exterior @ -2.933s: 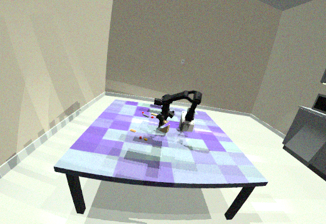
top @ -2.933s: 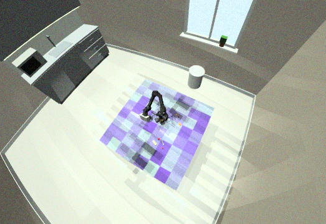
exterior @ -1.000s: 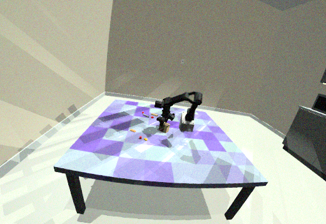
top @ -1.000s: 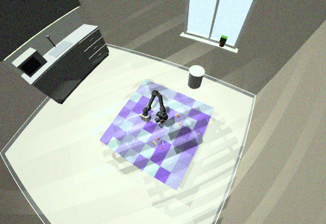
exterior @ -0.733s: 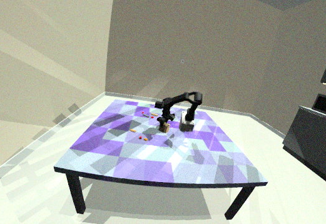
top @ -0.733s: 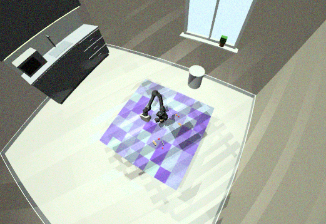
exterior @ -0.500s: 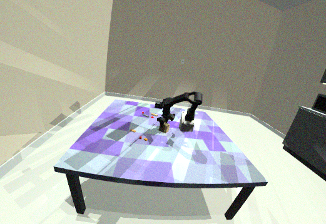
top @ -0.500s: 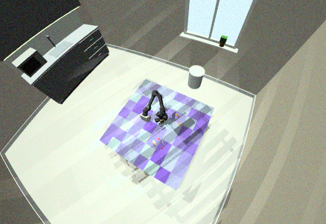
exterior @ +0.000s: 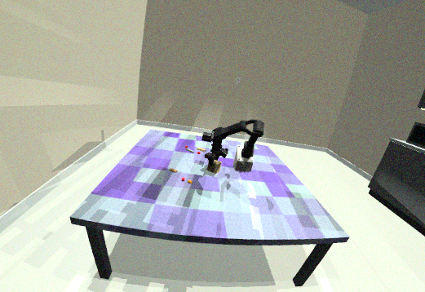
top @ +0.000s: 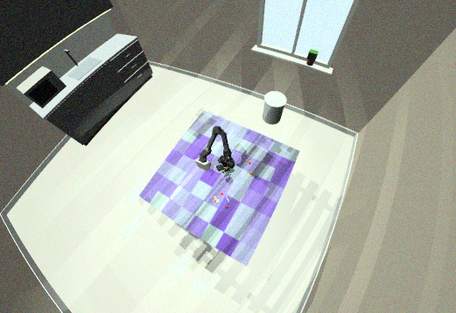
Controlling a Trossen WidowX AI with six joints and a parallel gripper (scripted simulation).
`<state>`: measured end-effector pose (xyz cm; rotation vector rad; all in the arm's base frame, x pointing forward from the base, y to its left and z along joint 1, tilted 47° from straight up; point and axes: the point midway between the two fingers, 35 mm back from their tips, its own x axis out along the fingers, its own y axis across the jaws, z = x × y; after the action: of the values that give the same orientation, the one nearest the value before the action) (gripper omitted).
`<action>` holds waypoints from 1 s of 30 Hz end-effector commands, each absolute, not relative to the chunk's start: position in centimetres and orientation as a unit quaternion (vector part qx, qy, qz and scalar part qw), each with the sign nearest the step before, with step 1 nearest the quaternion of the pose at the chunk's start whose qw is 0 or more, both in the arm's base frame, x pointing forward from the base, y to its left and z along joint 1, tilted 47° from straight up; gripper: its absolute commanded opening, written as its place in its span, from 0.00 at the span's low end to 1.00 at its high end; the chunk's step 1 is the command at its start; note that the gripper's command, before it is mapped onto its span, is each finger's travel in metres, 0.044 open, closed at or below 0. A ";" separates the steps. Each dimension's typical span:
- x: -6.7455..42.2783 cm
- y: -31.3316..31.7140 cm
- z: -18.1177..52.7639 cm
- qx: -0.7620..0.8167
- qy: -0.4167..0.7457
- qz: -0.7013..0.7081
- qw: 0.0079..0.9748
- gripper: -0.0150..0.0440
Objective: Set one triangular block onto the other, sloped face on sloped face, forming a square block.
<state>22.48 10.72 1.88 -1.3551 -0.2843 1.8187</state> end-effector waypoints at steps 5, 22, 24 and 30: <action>22.4 10.9 1.8 -0.538 -0.113 0.723 0.417 0.25; 22.4 10.8 1.8 -0.539 -0.113 0.724 0.415 0.57; 22.4 10.8 1.8 -0.539 -0.113 0.724 0.415 0.65; 22.4 10.8 1.8 -0.539 -0.113 0.724 0.415 0.92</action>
<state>22.45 10.78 1.83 -1.3548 -0.2829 1.8181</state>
